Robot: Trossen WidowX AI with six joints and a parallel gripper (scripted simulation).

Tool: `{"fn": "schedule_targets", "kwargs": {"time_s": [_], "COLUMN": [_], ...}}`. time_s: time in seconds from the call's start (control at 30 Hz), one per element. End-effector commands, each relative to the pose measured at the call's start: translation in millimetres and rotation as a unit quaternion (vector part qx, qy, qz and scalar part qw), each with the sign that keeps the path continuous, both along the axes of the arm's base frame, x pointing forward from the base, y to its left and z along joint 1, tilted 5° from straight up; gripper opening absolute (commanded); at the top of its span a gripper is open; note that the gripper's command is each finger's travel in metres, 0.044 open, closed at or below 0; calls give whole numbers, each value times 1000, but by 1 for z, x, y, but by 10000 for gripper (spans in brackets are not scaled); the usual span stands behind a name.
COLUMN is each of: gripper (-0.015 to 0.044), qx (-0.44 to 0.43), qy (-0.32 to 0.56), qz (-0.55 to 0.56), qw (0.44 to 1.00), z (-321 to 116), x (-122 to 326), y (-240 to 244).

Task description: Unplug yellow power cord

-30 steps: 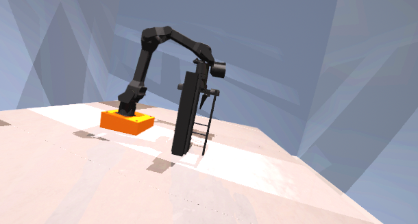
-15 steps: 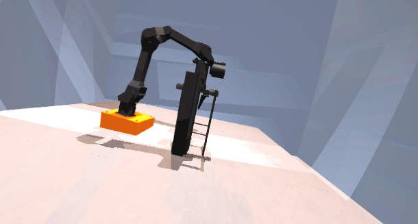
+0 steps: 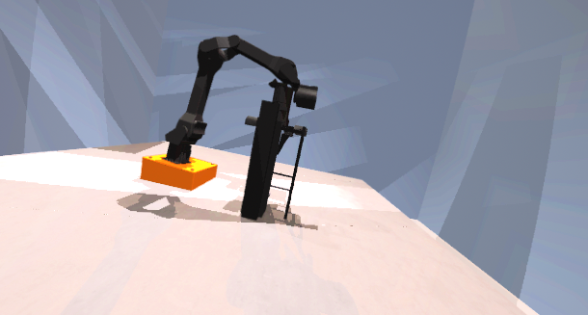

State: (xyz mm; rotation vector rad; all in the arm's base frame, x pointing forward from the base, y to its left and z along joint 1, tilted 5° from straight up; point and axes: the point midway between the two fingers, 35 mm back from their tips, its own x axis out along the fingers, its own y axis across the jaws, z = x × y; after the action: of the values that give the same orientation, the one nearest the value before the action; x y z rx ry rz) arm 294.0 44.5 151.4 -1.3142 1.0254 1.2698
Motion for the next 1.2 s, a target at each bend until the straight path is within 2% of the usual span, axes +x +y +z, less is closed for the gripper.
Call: {"fn": "schedule_targets", "kwargs": {"time_s": [0.0, 0.77, 0.87, 1.17], "gripper": [160, 160, 81, 21], "qx": [1, 1, 0, 0], "qy": [3, 3, 0, 0], "qz": [2, 2, -1, -1], "qw": [1000, 1000, 1000, 1000], "z": [-2, -14, -11, -11], "x": [-1, 0, 1, 1], "y": [-6, -6, -7, -7]}}
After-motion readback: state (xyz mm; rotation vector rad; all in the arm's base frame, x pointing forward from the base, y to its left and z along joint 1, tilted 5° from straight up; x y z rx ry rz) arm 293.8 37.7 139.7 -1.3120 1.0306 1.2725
